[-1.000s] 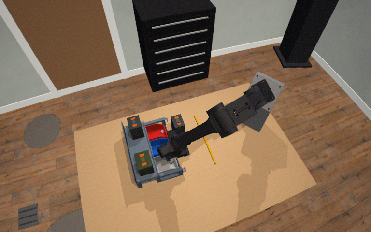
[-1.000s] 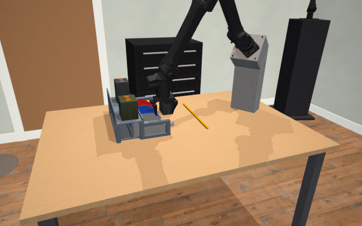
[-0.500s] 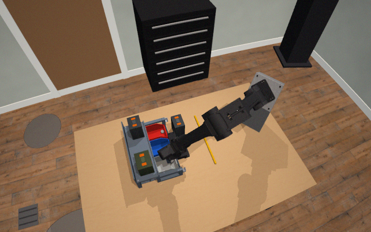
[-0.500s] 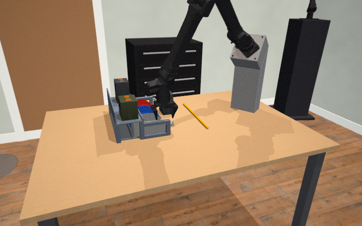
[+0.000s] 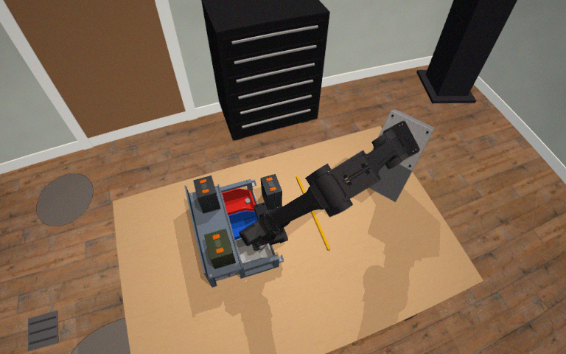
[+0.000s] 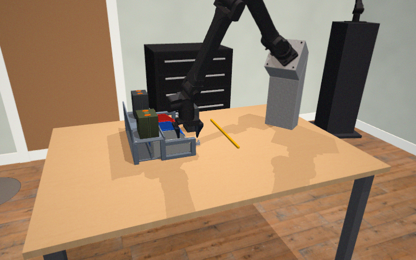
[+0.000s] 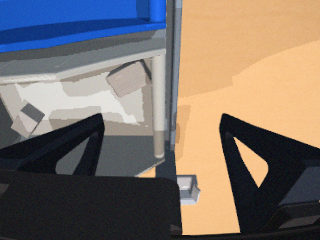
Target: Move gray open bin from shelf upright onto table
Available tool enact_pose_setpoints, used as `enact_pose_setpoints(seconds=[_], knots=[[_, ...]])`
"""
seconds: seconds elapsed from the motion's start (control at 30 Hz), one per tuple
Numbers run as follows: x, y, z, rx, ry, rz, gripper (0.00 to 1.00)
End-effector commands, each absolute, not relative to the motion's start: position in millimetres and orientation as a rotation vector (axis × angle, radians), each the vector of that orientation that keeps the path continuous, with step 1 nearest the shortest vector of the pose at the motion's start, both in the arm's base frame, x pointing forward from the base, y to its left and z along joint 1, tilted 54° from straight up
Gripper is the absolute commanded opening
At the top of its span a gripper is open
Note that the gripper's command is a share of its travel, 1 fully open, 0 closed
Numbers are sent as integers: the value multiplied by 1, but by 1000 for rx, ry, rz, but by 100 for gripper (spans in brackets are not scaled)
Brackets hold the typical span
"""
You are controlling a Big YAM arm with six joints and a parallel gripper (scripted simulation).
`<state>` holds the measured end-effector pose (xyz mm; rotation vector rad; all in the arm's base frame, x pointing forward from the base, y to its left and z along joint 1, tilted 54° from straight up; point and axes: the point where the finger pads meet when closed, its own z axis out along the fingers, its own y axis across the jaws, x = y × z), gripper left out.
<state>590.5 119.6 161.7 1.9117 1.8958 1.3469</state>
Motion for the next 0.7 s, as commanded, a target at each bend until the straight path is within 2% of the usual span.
enact_pose_setpoints(seconds=[0.0, 0.67], knots=[[597, 126, 170, 1885, 1887, 1372, 90], [597, 126, 175, 1875, 1883, 1378, 90]])
